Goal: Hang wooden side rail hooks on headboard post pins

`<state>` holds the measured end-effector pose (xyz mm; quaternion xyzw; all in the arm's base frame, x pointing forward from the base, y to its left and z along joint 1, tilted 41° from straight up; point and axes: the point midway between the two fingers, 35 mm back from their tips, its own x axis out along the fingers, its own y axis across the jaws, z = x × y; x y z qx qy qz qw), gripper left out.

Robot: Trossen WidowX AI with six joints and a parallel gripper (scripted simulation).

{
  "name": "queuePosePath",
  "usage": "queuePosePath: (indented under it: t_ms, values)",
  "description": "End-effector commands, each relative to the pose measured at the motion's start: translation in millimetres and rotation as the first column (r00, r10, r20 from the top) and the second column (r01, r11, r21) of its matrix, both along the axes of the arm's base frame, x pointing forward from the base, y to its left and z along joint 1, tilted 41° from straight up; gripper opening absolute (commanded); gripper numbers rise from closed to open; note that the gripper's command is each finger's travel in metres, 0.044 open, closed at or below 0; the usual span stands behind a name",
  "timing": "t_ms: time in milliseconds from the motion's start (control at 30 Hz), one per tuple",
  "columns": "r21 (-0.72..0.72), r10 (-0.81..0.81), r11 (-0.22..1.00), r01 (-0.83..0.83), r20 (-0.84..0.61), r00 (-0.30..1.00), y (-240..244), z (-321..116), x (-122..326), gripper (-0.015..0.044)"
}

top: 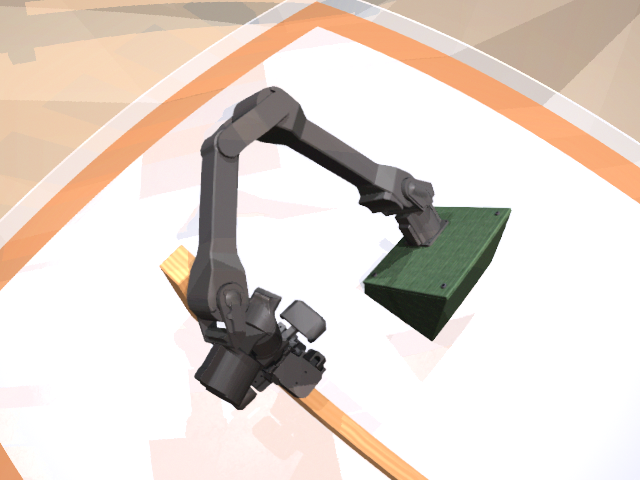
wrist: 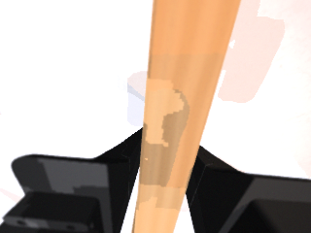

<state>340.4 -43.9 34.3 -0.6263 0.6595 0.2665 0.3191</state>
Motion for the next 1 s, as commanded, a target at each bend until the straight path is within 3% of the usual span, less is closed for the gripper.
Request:
queuePosePath:
  t_ms: [0,967]
  values:
    - [0.007,0.004,1.0,-0.004,0.006,1.0,3.9,1.7,1.6,0.0]
    - [0.007,0.004,1.0,-0.004,0.006,1.0,7.1,5.4,1.6,0.0]
